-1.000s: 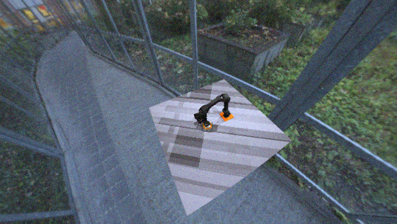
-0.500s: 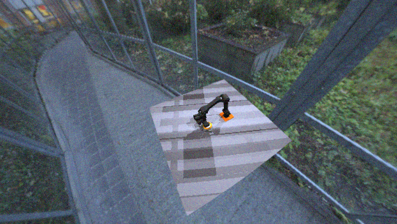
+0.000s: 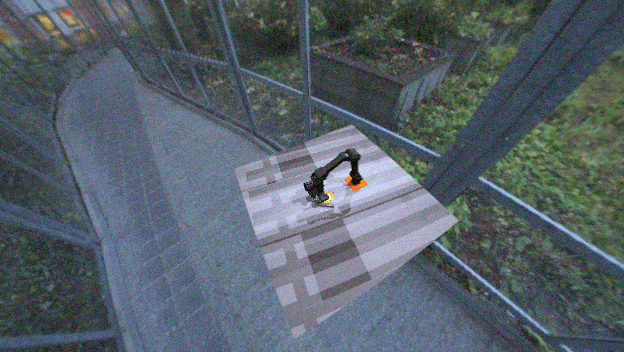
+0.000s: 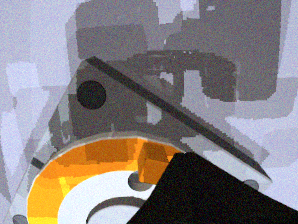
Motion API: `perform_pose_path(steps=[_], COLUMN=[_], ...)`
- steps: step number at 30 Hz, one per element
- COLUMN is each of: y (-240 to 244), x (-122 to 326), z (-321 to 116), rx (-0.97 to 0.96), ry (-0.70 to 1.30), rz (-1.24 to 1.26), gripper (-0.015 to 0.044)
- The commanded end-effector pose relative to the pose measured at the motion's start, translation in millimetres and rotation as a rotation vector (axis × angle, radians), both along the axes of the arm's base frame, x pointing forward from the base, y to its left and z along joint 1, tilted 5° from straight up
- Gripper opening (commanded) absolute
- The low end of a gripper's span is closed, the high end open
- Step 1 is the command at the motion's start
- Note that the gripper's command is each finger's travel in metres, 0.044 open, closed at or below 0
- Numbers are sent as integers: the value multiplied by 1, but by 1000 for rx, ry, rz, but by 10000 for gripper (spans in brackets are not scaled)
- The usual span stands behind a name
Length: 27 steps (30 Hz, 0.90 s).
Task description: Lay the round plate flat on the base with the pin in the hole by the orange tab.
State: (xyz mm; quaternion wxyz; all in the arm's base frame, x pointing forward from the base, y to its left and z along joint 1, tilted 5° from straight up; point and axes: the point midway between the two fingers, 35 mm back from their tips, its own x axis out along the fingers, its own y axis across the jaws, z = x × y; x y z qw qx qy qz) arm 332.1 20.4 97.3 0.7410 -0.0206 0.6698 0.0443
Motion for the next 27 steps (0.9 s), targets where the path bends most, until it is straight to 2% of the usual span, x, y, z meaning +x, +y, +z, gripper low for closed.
perform_pose_path(steps=[1, 27], y=[8, 26], x=[3, 5], z=[1, 2], rx=[7, 9], ry=[2, 2], rz=[7, 7], gripper=[0, 0])
